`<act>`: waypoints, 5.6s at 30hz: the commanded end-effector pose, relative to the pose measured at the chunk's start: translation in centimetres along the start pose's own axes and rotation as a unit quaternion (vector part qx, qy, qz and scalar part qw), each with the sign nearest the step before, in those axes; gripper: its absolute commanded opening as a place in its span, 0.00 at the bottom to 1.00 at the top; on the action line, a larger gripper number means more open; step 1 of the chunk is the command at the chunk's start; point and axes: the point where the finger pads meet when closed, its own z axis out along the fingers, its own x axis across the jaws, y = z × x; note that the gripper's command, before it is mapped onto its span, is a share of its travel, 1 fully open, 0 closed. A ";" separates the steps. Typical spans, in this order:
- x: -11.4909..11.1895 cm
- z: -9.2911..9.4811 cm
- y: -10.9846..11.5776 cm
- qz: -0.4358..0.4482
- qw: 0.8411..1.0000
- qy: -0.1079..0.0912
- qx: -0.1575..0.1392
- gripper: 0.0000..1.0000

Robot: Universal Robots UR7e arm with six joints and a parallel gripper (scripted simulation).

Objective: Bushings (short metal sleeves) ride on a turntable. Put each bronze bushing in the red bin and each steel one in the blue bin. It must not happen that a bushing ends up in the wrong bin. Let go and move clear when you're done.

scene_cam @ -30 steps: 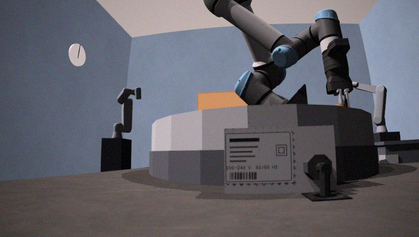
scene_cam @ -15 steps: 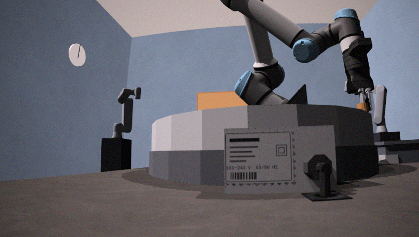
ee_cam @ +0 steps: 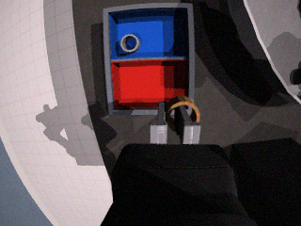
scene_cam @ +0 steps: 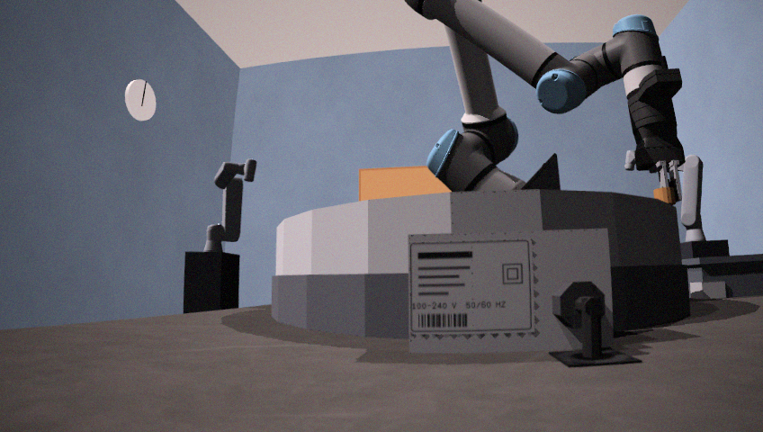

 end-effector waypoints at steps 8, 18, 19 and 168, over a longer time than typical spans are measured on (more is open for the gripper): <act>0.0 2.8 0.0 0.000 1.000 0.000 0.000 0.00; 0.0 5.7 0.0 0.000 1.000 0.000 0.000 0.00; 0.0 6.3 0.0 0.000 1.000 0.000 0.000 0.00; -0.1 13.4 0.0 0.000 1.000 0.000 0.000 0.42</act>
